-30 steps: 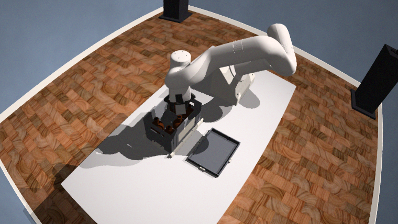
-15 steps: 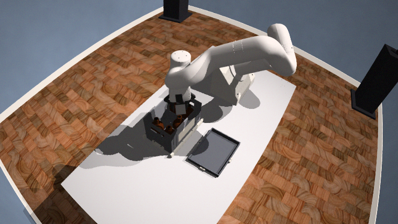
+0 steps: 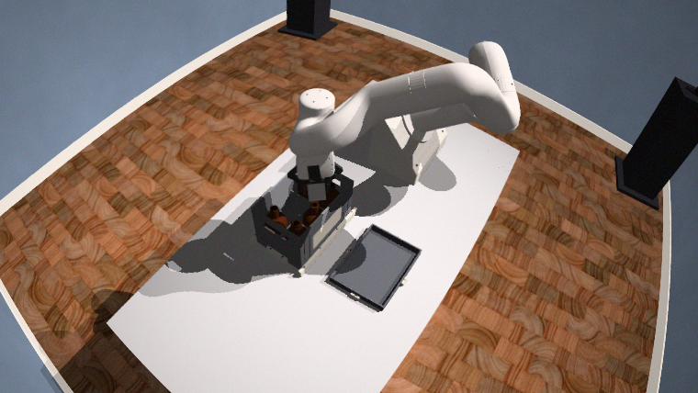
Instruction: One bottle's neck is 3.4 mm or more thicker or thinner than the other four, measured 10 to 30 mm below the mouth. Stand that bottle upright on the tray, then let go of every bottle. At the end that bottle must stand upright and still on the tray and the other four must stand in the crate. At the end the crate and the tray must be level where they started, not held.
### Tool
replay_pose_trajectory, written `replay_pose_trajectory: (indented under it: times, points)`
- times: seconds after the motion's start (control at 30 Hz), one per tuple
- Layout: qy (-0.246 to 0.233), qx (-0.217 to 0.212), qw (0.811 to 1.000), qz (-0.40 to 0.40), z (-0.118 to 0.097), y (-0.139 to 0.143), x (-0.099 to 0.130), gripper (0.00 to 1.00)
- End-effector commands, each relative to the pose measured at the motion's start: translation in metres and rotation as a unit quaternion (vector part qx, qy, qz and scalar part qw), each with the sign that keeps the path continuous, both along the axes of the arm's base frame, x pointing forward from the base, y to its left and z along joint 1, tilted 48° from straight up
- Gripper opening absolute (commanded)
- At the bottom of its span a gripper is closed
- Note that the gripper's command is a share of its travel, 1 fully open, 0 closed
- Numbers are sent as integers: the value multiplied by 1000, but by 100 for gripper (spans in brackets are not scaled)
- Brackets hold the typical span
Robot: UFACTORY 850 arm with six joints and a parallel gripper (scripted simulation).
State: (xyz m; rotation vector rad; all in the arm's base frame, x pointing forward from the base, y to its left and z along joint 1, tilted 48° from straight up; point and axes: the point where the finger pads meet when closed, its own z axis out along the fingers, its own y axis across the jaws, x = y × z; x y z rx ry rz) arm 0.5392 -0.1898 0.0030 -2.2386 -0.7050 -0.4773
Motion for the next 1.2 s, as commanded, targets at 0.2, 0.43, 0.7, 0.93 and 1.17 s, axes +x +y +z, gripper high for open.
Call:
replay_pose_trajectory:
  times: [0.2, 0.43, 0.7, 0.93, 1.17]
  points:
    - [-1, -1, 1000, 0, -2, 2, 1, 65]
    - [-1, -1, 1000, 0, -7, 7, 2, 65]
    - [-1, -1, 1000, 0, -12, 13, 3, 65]
    - [-1, -1, 1000, 0, -18, 20, 4, 65]
    - [-1, -1, 1000, 0, -22, 24, 5, 65]
